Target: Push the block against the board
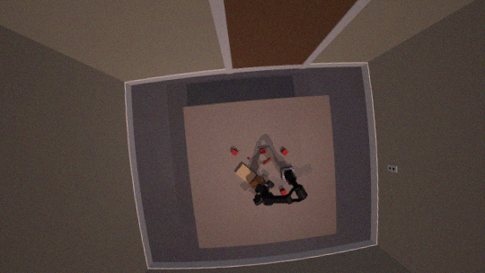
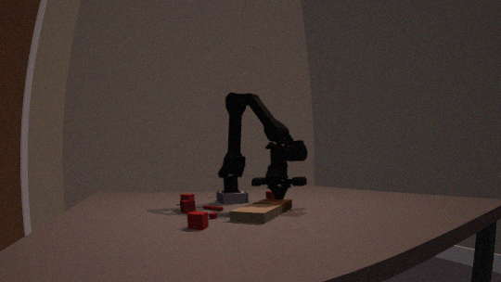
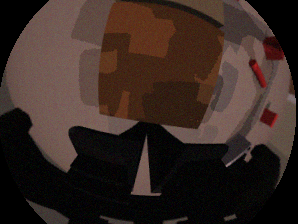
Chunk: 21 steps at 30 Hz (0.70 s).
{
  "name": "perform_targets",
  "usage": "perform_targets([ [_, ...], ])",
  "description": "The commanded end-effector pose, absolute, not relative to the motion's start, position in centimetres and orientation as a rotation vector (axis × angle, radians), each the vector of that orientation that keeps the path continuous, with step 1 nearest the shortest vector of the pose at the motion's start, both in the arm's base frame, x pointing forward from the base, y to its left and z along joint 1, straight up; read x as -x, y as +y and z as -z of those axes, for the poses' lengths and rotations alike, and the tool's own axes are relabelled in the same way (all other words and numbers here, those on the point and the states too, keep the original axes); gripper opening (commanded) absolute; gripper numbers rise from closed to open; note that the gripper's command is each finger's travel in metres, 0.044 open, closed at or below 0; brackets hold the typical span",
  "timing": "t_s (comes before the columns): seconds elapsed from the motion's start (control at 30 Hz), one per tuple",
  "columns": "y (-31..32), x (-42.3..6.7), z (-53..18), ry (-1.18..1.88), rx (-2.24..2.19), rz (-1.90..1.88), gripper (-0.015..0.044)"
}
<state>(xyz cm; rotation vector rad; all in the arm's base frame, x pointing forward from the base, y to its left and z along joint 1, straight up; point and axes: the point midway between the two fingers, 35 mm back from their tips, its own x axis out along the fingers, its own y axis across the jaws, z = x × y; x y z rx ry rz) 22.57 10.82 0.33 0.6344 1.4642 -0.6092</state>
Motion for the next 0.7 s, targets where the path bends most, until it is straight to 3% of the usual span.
perform_targets([
  [0.0, 10.48, -22.96, -0.37, 1.461, -0.633, 0.609, 0.0],
  [0.67, 10.42, -23.14, -0.38, 1.461, -0.633, 0.609, 0.0],
])
